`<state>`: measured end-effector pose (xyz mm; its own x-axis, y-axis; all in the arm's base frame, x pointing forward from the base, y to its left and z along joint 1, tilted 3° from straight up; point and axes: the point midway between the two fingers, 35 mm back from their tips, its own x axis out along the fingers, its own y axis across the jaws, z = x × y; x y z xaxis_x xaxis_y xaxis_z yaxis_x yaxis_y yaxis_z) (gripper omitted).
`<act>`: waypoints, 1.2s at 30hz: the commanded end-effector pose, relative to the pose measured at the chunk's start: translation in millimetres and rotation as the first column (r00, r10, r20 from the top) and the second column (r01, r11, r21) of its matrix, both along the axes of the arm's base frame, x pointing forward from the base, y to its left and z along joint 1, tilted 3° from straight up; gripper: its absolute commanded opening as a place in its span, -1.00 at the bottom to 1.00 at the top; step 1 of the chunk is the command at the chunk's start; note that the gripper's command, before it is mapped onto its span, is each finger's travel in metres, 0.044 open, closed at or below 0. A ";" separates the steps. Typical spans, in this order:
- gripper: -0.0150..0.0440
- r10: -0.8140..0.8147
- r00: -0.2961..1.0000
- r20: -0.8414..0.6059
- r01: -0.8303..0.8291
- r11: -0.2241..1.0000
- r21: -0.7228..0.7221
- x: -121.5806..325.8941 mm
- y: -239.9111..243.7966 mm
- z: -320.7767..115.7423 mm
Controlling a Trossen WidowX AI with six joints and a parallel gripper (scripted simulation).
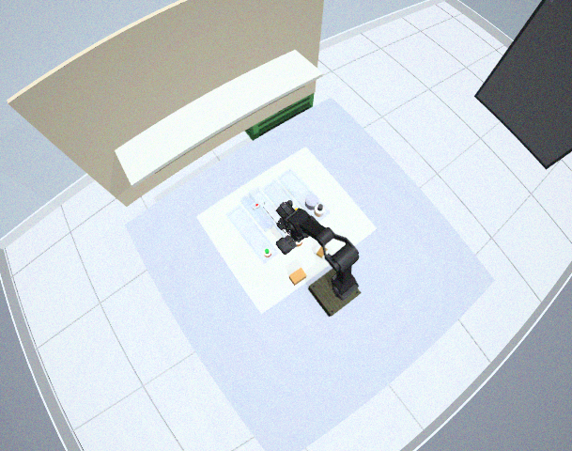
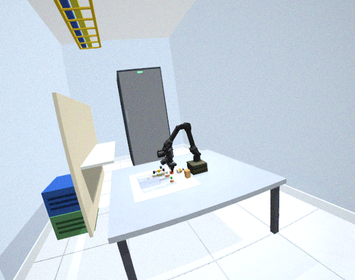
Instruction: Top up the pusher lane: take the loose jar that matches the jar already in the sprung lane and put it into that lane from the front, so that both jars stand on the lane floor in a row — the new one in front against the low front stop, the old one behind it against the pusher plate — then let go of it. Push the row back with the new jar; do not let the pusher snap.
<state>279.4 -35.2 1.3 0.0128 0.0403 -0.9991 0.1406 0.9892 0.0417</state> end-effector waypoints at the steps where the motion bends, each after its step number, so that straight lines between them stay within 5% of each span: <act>1: -0.49 -0.003 1.000 -0.001 0.003 1.000 0.005 1.3 0.8 -1.9; 36: -0.49 -0.003 1.000 0.001 0.003 1.000 0.005 17.3 -1.2 -1.9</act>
<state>287.5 -36.0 -2.1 -0.0095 0.0436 -0.9990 0.1416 0.9890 0.0418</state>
